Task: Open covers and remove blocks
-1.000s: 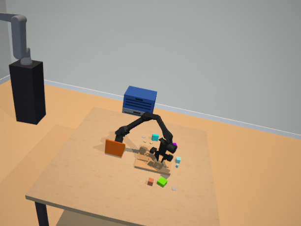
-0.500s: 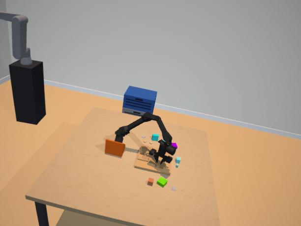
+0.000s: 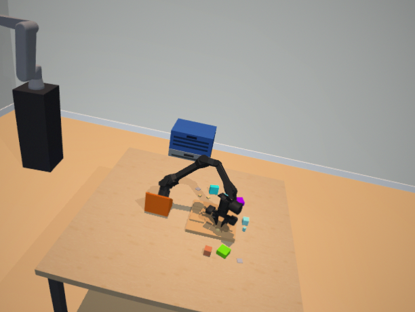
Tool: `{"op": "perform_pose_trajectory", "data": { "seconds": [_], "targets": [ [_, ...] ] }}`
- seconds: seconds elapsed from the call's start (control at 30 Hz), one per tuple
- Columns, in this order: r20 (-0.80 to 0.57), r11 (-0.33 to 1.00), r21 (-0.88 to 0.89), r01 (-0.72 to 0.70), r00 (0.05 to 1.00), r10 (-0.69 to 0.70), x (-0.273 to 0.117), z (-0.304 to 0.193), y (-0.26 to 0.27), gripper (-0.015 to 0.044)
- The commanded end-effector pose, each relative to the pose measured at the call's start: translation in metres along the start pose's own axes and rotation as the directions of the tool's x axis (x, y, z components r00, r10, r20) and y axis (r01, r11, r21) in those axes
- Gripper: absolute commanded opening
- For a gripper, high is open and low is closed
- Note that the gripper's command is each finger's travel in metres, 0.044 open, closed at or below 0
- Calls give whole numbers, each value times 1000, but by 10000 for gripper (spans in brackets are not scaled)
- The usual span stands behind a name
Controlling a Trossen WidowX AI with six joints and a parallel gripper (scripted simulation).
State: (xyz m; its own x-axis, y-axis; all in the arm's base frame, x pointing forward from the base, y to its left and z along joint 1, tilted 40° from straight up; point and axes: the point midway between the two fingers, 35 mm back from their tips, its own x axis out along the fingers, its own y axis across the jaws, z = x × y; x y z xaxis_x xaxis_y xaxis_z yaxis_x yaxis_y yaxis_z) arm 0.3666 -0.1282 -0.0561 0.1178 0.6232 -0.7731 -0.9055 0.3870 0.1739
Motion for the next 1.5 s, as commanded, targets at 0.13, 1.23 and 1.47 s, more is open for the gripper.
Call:
{"op": "perform_pose_trajectory", "data": {
  "seconds": [0.13,1.23,1.47],
  "targets": [
    [3,1000,4,-2,1000,2,1,1,0,144],
    [4,1000,4,-2,1000,2,16,1,0,144],
    [4,1000,4,-2,1000,2,22,1,0,144]
  ]
}}
